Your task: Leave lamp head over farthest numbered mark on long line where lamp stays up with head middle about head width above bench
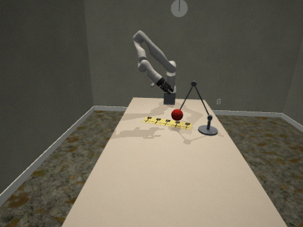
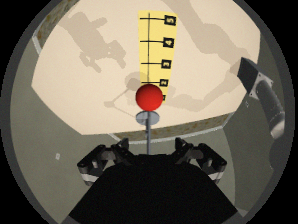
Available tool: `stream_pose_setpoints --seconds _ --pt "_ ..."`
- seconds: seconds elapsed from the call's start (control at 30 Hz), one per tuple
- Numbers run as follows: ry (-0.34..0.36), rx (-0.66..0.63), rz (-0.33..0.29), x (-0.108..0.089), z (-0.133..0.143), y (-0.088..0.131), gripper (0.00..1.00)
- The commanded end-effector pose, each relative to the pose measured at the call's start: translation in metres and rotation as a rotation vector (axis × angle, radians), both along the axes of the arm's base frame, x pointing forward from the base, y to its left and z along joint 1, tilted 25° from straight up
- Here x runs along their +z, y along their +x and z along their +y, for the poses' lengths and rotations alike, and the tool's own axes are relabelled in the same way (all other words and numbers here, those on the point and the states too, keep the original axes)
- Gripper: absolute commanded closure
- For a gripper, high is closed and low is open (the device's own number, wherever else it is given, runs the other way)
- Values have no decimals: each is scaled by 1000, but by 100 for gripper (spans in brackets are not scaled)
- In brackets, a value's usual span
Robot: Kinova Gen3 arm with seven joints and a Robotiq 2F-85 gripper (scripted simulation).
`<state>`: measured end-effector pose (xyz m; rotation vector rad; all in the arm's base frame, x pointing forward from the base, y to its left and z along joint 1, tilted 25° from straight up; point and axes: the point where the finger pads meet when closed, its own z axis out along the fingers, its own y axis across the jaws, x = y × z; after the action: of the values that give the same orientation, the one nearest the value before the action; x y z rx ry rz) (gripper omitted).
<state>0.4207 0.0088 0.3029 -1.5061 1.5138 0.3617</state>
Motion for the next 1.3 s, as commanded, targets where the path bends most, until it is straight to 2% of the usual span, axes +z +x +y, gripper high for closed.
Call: stream_pose_setpoints --seconds 0.0,0.2,0.7,1.27 --pt "0 0 -1 0 0 0 0" --pt "0 0 -1 0 0 0 0" --pt "-170 -137 35 11 25 3 0" --pt "-147 -129 34 -14 51 22 0"
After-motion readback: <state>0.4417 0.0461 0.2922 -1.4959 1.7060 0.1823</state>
